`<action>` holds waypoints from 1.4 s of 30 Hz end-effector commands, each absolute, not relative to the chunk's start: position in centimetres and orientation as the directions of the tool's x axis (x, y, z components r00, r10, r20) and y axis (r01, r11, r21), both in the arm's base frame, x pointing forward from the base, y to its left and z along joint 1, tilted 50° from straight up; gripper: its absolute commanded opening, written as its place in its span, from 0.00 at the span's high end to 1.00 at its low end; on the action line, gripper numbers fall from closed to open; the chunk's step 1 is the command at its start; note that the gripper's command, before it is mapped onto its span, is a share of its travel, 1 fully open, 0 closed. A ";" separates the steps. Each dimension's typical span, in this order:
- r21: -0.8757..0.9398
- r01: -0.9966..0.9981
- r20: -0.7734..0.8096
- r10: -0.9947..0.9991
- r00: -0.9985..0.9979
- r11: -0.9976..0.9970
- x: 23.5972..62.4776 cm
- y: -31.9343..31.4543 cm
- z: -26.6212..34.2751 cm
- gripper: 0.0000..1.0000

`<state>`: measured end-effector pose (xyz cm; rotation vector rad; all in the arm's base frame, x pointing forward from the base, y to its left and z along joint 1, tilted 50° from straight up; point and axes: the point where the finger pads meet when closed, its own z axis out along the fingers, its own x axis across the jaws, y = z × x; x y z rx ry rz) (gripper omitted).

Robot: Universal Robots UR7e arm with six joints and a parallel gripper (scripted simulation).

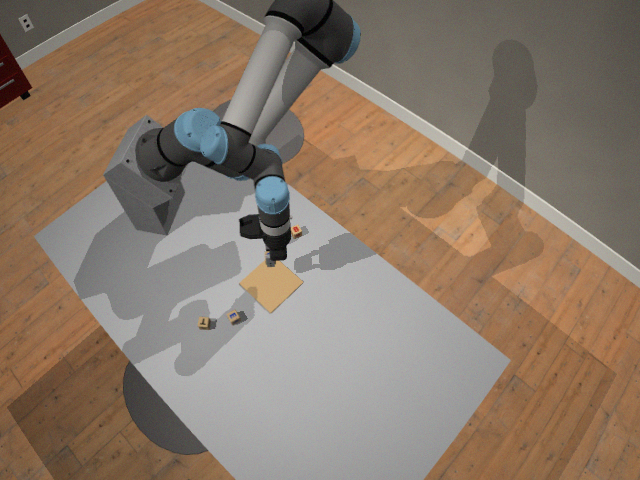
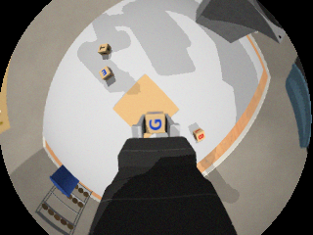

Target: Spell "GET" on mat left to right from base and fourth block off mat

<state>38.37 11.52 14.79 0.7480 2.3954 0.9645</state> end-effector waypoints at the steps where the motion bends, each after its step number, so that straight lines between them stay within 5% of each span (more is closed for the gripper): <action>1: 0.694 0.206 -0.300 0.537 -0.789 0.690 38.3 11.9 15.0 0.43; 42: 0.371 -0.316 -0.664 0.011 -0.748 0.873 38.4 13.6 16.5 0.43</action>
